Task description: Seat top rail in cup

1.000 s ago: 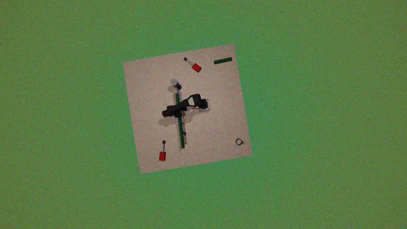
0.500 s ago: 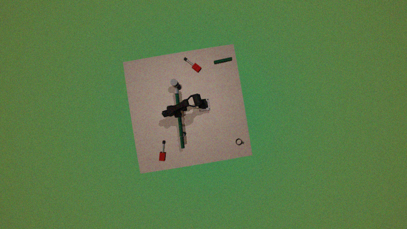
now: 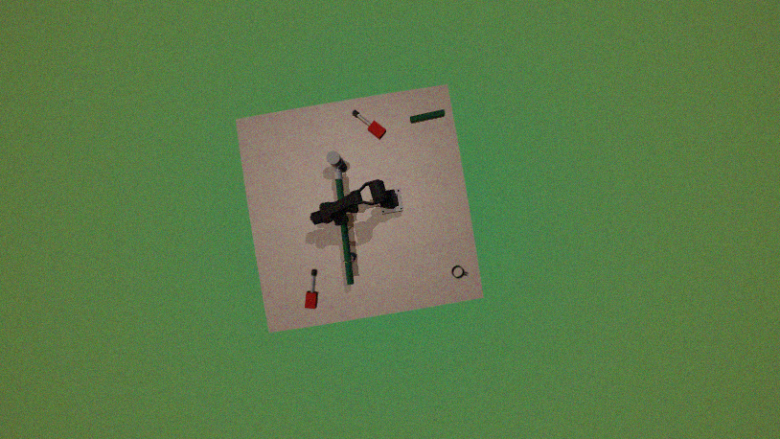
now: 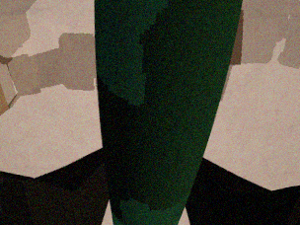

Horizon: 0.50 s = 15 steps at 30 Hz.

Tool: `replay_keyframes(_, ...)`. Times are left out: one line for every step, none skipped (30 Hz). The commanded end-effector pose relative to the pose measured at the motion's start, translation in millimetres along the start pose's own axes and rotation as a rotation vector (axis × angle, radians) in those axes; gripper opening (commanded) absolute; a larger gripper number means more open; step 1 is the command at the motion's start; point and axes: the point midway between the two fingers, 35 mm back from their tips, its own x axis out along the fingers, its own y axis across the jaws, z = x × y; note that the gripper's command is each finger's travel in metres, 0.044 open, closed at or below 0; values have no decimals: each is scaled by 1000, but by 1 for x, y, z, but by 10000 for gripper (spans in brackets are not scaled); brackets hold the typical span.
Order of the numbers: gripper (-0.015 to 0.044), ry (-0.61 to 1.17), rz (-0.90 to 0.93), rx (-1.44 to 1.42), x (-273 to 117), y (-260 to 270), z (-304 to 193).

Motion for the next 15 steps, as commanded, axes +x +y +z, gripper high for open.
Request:
replay_keyframes(0,0,0,0,0,0,0)
replay_keyframes(0,0,0,0,0,0,0)
replay_keyframes(0,0,0,0,0,0,0)
replay_keyframes(0,0,0,0,0,0,0)
replay_keyframes(0,0,0,0,0,0,0)
replay_keyframes(0,0,0,0,0,0,-1)
replay_keyframes(0,1,0,-1,0,0,-1)
replay_keyframes(0,1,0,-1,0,0,-1)
replay_keyframes(0,1,0,-1,0,0,-1)
replay_keyframes(0,1,0,-1,0,0,-1)
replay_keyframes(0,1,0,-1,0,-1,-2)
replay_keyframes(0,1,-1,-2,0,-1,-2)
replay_keyframes(0,1,-1,-2,0,-1,-2)
replay_keyframes(0,2,-1,-2,0,-1,-2)
replay_keyframes(0,2,-1,-2,0,-1,-2)
